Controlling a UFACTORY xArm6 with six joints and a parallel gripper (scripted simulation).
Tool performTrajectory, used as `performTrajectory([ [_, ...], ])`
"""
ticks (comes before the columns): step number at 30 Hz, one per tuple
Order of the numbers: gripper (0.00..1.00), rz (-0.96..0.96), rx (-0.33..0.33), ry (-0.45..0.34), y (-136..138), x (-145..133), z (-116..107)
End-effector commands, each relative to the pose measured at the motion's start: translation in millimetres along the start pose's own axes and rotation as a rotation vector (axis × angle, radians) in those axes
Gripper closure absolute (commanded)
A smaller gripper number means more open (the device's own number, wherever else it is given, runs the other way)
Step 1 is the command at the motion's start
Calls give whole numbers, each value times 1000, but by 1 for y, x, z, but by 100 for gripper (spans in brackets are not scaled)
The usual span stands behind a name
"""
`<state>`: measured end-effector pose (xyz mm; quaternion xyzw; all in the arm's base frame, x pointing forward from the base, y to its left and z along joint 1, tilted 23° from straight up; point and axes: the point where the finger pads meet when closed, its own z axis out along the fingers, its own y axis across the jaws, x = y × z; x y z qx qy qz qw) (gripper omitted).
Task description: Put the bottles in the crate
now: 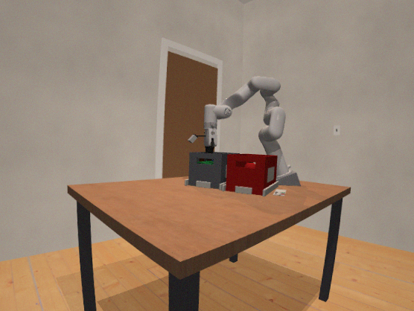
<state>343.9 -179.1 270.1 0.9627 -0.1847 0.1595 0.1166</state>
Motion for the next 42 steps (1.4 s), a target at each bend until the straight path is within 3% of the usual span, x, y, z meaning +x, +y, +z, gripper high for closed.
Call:
performTrajectory([
  [1,100,0,0,5,0,2,-2],
  [14,100,0,0,5,0,2,-2],
  [42,100,1,0,5,0,1,-43],
])
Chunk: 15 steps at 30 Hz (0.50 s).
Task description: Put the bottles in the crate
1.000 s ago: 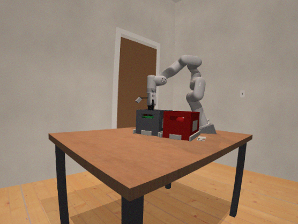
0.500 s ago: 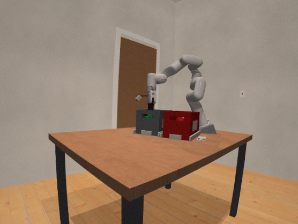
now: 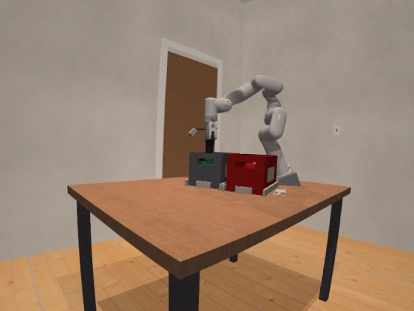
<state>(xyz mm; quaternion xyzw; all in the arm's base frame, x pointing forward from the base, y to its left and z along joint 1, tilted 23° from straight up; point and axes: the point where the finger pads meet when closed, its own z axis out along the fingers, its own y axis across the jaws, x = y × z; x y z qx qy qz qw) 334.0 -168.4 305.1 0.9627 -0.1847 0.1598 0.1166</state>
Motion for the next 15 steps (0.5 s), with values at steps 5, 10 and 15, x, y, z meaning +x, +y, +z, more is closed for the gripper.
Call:
performTrajectory([
  [5,100,0,0,4,0,1,-12],
  [10,100,0,0,4,0,1,-20],
  [15,100,1,0,4,0,1,-29],
])
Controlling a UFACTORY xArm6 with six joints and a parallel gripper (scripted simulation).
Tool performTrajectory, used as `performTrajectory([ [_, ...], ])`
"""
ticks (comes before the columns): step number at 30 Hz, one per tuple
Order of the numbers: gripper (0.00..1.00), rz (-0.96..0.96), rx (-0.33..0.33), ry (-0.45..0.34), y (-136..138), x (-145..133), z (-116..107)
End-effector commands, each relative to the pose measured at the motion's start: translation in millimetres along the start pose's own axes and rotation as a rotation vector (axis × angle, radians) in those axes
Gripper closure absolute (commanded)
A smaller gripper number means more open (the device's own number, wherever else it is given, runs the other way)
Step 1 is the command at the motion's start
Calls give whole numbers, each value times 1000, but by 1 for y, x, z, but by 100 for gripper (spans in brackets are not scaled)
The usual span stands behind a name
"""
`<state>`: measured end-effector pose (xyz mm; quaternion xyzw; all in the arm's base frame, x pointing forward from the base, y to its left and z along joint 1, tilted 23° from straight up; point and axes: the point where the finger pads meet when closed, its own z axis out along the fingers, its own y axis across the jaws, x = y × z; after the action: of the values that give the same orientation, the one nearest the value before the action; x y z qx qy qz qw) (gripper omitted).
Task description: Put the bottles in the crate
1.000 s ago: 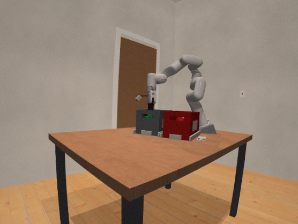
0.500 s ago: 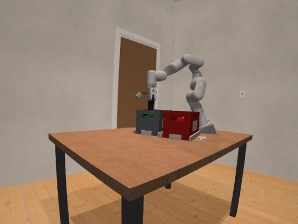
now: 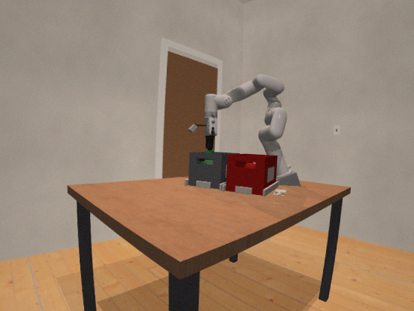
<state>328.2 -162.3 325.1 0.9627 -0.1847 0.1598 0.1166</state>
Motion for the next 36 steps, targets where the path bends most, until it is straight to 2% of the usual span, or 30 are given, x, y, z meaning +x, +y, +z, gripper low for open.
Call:
performTrajectory([
  [1,100,1,0,5,0,1,-9],
  [36,100,1,0,5,0,1,-59],
])
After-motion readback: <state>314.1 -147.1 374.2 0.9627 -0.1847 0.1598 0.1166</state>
